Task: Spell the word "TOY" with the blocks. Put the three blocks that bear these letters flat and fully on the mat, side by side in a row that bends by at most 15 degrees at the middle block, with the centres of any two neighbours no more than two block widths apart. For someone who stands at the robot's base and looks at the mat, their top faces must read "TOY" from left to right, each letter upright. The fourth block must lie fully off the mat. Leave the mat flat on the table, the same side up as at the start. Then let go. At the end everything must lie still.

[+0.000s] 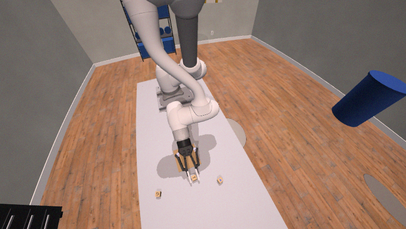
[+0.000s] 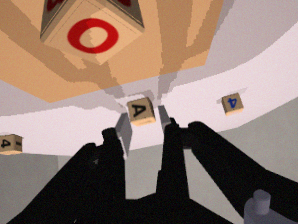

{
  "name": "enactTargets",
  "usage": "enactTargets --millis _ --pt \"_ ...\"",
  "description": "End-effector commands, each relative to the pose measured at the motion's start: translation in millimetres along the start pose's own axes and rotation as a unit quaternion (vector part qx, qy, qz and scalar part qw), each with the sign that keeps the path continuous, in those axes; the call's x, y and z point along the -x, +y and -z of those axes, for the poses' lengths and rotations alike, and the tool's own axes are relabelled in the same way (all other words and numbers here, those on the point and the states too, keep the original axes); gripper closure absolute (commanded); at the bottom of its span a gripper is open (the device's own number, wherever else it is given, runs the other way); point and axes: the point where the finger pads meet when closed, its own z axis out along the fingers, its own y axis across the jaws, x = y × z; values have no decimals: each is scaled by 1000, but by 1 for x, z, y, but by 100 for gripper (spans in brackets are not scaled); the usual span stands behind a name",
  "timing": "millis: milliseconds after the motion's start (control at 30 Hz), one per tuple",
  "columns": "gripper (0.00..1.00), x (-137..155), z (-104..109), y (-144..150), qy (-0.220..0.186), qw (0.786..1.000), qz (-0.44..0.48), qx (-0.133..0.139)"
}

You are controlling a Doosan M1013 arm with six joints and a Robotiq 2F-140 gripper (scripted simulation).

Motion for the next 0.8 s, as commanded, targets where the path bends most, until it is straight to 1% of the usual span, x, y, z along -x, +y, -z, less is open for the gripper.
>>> enactTargets --millis 0,167,333,400,600,767 --pt "75 -5 0 -2 2 1000 1 -1" --pt "75 -1 3 -2 2 1000 1 -1" --pt "75 13 11 -2 2 1000 1 -1" --pt "75 13 11 -2 2 1000 1 -1" --pt "75 31 22 -1 2 1000 1 -1" --pt "75 37 26 -1 2 1000 1 -1"
